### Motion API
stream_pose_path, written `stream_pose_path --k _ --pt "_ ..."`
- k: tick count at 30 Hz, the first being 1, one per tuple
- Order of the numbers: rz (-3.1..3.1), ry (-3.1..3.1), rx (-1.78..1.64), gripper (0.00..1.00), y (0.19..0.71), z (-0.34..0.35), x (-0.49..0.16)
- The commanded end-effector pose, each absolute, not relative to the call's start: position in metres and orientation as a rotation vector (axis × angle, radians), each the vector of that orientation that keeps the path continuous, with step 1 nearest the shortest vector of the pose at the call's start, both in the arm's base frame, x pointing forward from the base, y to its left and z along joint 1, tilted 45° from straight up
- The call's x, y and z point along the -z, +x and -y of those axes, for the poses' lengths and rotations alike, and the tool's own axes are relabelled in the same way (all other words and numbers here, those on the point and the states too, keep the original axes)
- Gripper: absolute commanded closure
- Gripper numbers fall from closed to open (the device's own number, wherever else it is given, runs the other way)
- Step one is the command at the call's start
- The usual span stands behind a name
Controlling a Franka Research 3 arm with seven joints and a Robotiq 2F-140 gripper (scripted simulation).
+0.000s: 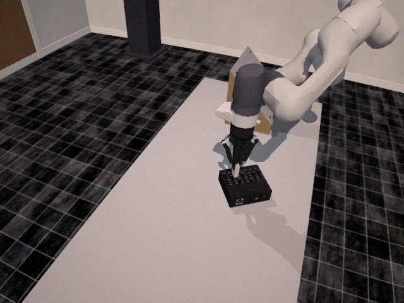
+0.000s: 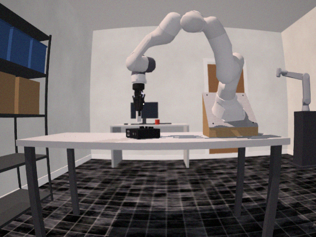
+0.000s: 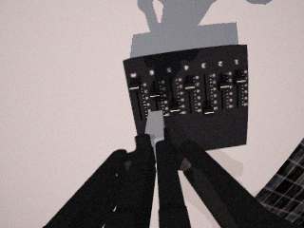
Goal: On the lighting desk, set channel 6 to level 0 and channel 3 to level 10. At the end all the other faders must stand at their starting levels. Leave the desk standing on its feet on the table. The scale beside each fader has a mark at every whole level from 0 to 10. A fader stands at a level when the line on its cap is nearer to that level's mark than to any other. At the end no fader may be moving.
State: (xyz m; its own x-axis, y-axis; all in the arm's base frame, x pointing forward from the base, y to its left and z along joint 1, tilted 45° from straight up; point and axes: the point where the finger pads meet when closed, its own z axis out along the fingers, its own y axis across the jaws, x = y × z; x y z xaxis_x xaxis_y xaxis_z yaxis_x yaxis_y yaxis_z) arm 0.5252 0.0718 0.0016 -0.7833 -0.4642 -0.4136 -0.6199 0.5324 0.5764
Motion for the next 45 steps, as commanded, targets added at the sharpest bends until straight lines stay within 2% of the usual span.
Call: stream_pose_path --k 1,45 --pt "-2.562 -0.919 -1.089 1.00 0.525 -0.075 0.001" --pt "-2.562 -0.919 -1.089 1.00 0.525 -0.088 0.013"
